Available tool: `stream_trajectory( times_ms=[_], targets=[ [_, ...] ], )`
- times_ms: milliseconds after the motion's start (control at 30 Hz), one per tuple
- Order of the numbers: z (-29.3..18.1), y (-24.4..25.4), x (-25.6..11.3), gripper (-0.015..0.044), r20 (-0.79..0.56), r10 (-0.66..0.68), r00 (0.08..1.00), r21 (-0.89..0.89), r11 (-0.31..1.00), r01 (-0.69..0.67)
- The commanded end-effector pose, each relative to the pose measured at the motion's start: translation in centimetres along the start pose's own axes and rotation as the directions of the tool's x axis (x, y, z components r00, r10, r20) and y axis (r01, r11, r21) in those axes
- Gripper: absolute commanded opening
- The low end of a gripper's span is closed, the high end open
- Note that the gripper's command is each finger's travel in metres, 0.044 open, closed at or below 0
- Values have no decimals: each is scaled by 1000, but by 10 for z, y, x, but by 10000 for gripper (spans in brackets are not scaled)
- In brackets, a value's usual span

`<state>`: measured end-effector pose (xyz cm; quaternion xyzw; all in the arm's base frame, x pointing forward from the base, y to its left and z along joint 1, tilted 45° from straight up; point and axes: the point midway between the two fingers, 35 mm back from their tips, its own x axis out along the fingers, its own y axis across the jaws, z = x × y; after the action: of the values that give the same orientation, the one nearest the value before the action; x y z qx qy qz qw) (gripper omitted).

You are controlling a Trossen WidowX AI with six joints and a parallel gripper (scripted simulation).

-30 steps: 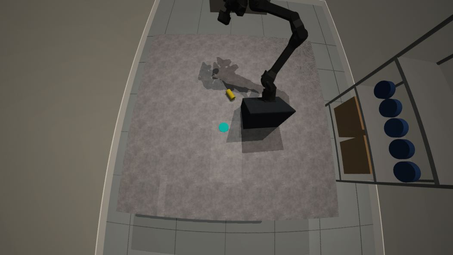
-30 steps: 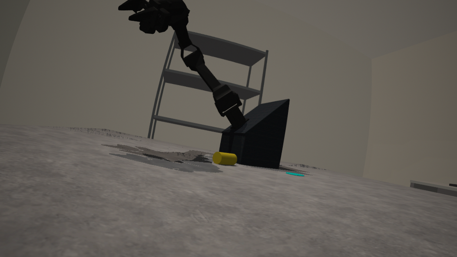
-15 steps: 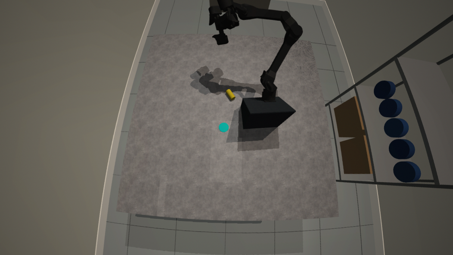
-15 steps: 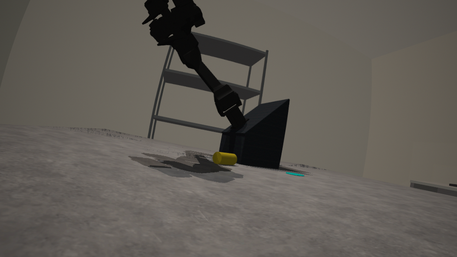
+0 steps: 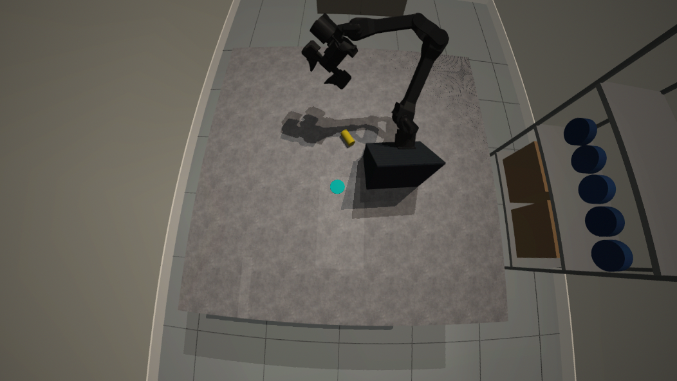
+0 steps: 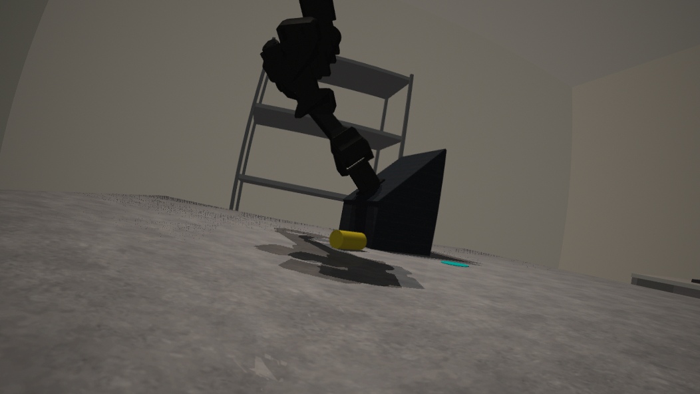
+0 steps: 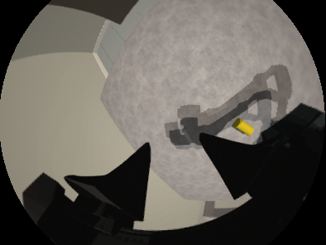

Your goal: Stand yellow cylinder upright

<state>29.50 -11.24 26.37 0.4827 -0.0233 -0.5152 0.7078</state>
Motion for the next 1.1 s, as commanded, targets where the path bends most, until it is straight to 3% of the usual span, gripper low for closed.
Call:
stream_trajectory(
  times_ms=[0,333,667,833,1067],
  targets=[
    [-22,-25,7,309,-27,-81,996,-165,983,75],
    [-53,-85,11,309,-33,-260,965,-512,834,208],
    [-66,-143,6,309,27,-421,907,-785,553,280],
    [-66,-167,2,309,71,-479,875,-868,402,291],
    [-66,-168,1,309,73,-481,874,-871,396,291]
  ],
)
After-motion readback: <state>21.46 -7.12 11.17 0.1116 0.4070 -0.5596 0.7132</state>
